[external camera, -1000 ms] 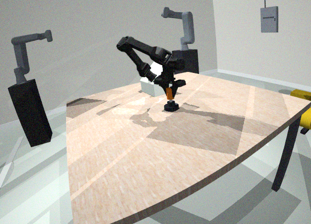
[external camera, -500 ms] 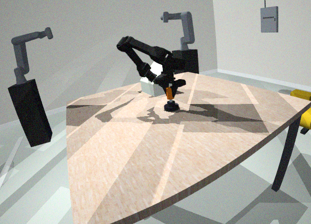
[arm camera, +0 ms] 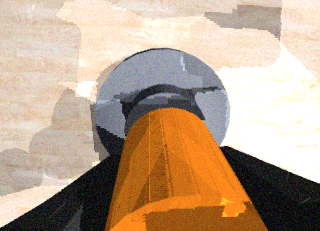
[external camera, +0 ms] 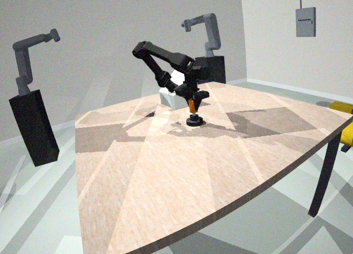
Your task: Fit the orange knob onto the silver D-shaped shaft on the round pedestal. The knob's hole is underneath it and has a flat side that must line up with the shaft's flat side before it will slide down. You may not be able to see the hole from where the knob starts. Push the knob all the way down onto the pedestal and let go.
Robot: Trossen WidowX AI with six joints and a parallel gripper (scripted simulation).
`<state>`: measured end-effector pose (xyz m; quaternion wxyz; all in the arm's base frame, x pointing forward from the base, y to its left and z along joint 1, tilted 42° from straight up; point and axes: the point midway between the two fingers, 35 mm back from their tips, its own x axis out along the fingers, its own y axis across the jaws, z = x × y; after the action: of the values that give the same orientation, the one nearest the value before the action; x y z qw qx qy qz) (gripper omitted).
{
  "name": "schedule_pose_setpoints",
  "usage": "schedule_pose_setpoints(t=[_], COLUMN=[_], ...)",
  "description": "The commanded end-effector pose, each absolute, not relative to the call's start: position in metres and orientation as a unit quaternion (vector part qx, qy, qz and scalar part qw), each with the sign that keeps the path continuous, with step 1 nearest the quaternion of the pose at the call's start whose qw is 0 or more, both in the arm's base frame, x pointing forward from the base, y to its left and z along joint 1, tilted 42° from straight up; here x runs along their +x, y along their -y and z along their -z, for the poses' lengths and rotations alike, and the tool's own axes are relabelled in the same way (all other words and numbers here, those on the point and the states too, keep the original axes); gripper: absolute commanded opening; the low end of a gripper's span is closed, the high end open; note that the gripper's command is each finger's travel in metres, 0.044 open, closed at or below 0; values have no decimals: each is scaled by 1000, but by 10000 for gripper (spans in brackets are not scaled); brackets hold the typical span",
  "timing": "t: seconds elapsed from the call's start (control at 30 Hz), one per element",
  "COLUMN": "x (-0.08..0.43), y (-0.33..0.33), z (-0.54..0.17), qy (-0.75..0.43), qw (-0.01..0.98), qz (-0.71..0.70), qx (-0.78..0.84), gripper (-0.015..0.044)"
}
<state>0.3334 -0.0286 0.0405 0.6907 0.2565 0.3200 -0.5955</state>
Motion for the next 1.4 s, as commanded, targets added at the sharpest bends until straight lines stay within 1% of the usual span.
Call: schedule_pose_setpoints(t=[0.0,0.43,0.67,1.37], x=[333,335,336,335], y=[30,27,27,29], z=[-40,-44,-43,-41], qy=[-317,-315,-253,-253], qw=[690,689,659,659], qz=[596,597,626,626], qx=[260,263,331,331], gripper=[0,0,0,0])
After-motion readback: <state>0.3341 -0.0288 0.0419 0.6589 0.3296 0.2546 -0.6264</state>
